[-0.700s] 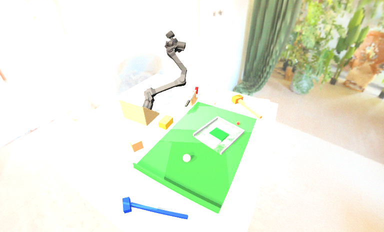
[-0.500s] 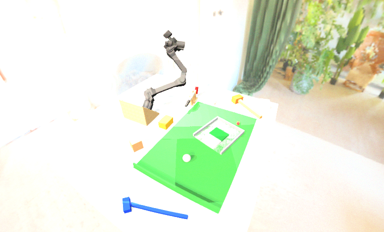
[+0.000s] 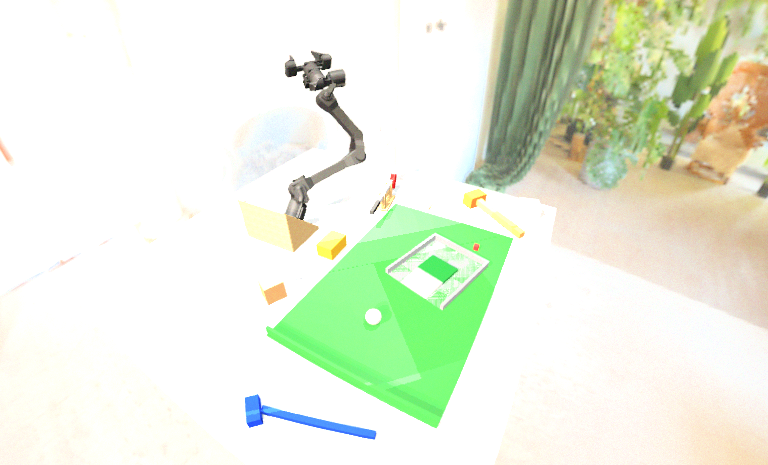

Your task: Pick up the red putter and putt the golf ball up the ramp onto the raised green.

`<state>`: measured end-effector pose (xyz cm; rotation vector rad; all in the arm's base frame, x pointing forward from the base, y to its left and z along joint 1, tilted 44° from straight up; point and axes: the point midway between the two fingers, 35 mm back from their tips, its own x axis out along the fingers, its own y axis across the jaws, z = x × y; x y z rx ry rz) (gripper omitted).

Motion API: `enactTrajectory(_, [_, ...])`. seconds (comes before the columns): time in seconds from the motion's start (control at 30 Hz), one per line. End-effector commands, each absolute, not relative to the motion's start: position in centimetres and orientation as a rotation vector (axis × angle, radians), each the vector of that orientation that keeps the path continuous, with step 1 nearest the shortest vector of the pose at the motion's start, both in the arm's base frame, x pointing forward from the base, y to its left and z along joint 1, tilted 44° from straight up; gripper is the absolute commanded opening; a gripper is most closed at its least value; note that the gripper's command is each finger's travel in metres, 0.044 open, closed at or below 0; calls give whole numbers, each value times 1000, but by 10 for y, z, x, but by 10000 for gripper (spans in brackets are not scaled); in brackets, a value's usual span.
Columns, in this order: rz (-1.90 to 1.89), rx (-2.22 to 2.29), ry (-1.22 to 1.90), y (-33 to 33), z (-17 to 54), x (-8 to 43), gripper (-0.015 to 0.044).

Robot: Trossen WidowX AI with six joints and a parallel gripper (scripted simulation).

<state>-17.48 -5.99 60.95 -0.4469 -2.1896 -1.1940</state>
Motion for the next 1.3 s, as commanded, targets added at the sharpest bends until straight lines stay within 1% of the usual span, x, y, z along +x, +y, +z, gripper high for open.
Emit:
enactTrajectory(0.0, [-1460, -227, -1994, -120, 589, -179, 440])
enactTrajectory(0.3, [-1736, 13, -1597, -198, 555, -168, 440])
enactTrajectory(0.43, [-1818, 148, -1280, -247, 528, -145, 440])
enactTrajectory(0.57, [-1825, 248, -936, -290, 496, -109, 440])
enactTrajectory(0.73, [-1769, 299, -616, -322, 459, -65, 440])
enactTrajectory(0.97, [-1633, 300, -214, -347, 414, -9, 440])
enactTrajectory(1.1, [-1435, 258, 112, -354, 371, 46, 440])
enactTrajectory(1.27, [-1114, 161, 445, -342, 320, 114, 440])
